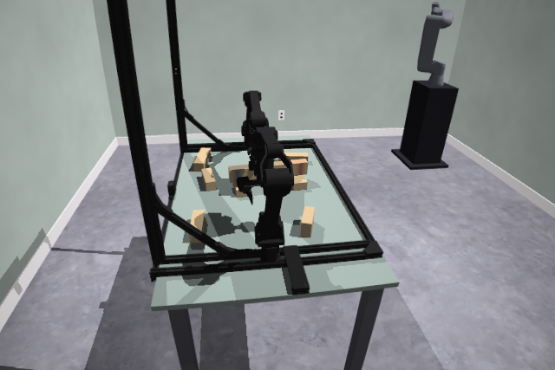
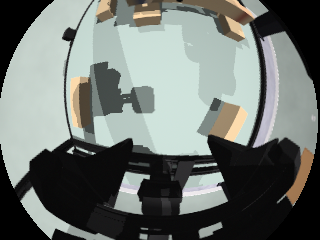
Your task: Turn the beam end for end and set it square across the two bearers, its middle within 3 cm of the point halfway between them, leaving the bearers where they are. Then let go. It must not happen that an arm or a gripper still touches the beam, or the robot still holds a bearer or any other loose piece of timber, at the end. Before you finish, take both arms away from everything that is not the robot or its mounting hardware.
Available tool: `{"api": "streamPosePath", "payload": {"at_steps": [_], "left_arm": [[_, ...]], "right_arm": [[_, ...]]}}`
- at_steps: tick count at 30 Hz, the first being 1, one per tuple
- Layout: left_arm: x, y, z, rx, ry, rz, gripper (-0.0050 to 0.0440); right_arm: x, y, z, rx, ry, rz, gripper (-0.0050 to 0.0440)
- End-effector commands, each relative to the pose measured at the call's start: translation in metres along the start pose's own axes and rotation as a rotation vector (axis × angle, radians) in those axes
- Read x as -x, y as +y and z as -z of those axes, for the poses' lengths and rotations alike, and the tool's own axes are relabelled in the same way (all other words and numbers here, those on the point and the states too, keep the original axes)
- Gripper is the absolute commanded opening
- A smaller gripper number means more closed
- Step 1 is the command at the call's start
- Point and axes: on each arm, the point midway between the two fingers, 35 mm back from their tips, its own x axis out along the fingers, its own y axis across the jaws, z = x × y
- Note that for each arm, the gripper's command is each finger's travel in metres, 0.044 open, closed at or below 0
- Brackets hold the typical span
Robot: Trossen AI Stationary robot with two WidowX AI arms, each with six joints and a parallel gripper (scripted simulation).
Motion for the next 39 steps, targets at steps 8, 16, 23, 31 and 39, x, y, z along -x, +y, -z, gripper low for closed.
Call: {"api": "streamPosePath", "payload": {"at_steps": [8,16,23,31,39], "left_arm": [[-0.009,0.001,0.002,0.001,-0.003,-0.008,0.044],[0.006,0.001,0.002,0.001,-0.003,-0.008,0.044],[0.027,0.002,0.002,0.001,-0.003,-0.008,0.044],[0.045,0.002,0.002,0.001,-0.003,-0.008,0.044],[0.058,0.001,0.002,0.001,-0.003,-0.008,0.044]], "right_arm": [[0.0,0.0,0.001,-0.005,0.003,0.0,0.044],[0.0,0.0,0.001,-0.005,0.003,0.0,0.044],[0.0,0.0,0.001,-0.005,0.003,0.0,0.044],[0.0,0.0,0.001,-0.005,0.003,0.0,0.044],[0.0,0.0,0.001,-0.005,0.003,0.0,0.044]]}}
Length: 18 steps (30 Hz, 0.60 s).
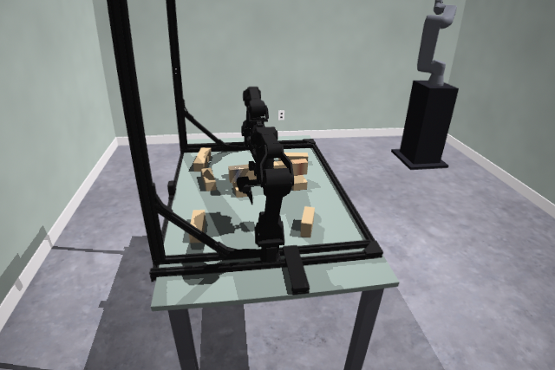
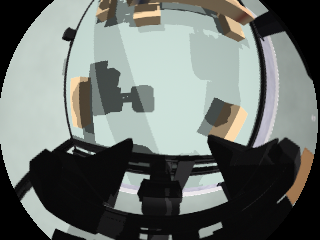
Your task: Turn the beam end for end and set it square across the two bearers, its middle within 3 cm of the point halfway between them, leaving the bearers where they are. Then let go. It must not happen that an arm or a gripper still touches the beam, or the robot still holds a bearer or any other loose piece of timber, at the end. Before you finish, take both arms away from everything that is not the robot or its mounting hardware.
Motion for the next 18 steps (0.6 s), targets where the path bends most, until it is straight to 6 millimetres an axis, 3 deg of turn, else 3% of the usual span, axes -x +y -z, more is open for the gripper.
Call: {"api": "streamPosePath", "payload": {"at_steps": [1,6,18], "left_arm": [[0.0063,0.001,-0.0002,0.002,-0.002,0.001,0.044],[0.0162,0.0089,-0.0011,0.002,-0.002,0.001,0.044],[0.0162,0.0089,-0.0011,0.002,-0.002,0.001,0.044]], "right_arm": [[0.0,0.0001,0.0006,-0.005,0.002,0.0,0.044],[0.0,0.0001,0.0006,-0.005,0.002,0.0,0.044],[0.0,0.0001,0.0006,-0.005,0.002,0.0,0.044]]}}
